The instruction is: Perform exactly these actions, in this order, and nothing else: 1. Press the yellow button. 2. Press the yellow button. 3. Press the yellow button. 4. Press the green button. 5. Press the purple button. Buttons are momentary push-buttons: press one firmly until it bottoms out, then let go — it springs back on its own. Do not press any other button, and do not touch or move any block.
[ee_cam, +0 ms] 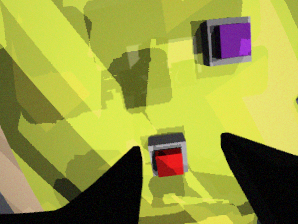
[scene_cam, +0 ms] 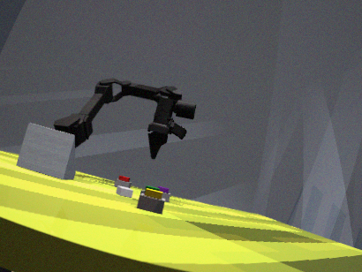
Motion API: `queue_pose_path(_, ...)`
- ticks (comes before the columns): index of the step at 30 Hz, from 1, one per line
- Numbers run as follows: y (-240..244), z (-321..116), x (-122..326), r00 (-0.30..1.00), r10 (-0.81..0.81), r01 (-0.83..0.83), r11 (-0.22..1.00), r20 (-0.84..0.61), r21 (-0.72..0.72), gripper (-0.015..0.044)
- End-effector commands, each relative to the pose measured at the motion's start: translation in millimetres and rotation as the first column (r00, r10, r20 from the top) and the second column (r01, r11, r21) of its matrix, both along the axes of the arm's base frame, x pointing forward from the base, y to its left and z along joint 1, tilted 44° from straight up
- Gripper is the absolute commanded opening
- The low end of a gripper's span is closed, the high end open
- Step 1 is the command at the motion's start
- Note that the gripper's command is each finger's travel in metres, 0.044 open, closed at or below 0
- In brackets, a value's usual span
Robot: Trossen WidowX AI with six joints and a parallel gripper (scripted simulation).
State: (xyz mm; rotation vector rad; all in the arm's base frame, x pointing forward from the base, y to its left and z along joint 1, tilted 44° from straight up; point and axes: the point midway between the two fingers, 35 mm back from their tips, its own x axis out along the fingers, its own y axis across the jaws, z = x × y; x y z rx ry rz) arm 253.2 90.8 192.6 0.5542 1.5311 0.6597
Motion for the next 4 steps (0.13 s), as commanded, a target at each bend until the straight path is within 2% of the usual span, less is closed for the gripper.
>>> queue_pose_path(1,1.0,10.3,-9.5,1.000,-0.004,0.004,1.000,-0.012,0.000,0.0335)
queue_pose_path(3,1.0,10.3,-9.5,1.000,-0.004,0.004,1.000,-0.012,0.000,0.0388)
queue_pose_path(4,1.0,10.3,-9.5,1.000,-0.004,0.004,1.000,-0.012,0.000,0.0388)
